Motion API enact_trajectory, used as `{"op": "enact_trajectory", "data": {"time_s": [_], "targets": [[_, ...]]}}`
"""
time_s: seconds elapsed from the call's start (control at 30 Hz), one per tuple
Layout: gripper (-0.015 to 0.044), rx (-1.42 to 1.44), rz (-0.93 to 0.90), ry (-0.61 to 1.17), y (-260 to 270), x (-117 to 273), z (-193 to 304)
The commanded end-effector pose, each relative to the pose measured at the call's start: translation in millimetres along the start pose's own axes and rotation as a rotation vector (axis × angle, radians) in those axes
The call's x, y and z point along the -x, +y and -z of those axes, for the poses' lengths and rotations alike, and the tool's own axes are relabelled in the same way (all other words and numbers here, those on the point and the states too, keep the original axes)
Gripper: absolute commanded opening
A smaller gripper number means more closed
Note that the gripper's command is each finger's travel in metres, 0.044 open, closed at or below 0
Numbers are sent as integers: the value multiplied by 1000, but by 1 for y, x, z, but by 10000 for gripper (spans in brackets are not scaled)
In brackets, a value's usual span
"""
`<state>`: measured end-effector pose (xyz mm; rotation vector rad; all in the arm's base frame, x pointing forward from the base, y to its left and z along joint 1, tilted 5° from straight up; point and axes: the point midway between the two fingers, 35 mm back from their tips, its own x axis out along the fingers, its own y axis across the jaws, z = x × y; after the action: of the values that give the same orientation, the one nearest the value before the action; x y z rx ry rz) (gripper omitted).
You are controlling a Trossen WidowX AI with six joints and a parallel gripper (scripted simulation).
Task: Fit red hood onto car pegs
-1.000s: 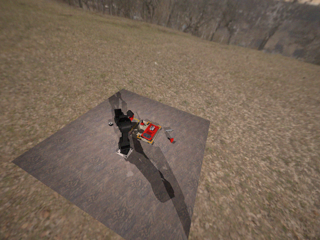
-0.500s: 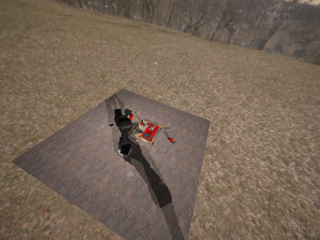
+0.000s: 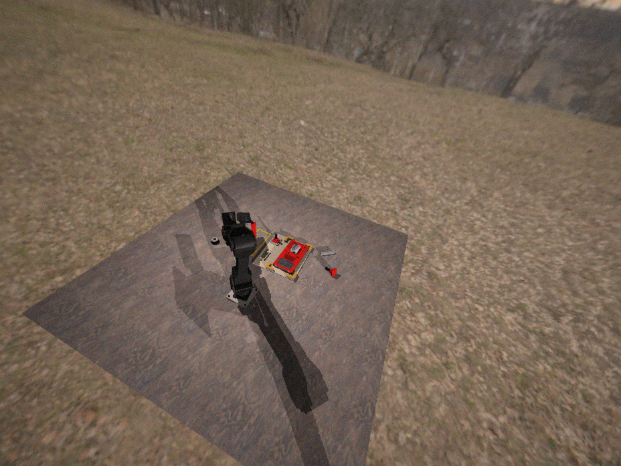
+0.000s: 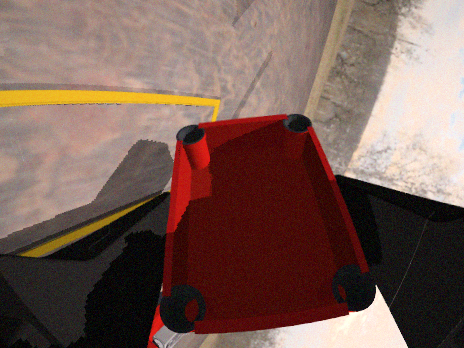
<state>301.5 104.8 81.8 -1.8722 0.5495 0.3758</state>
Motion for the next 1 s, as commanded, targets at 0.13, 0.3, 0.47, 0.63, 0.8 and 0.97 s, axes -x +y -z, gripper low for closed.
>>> {"op": "enact_trajectory", "data": {"time_s": [0.13,0.3,0.47,0.63,0.8,0.97], "targets": [[0,244,1,4,5,-1,-2],[0,395,0,4,10,-3,-4],[0,546,0,4,16,-4,-6],[0,703,-1,3,24,-6,-10],[0,861,-2,3,33,-8,-13],[0,943,-2,2,39,-8,-15]]}}
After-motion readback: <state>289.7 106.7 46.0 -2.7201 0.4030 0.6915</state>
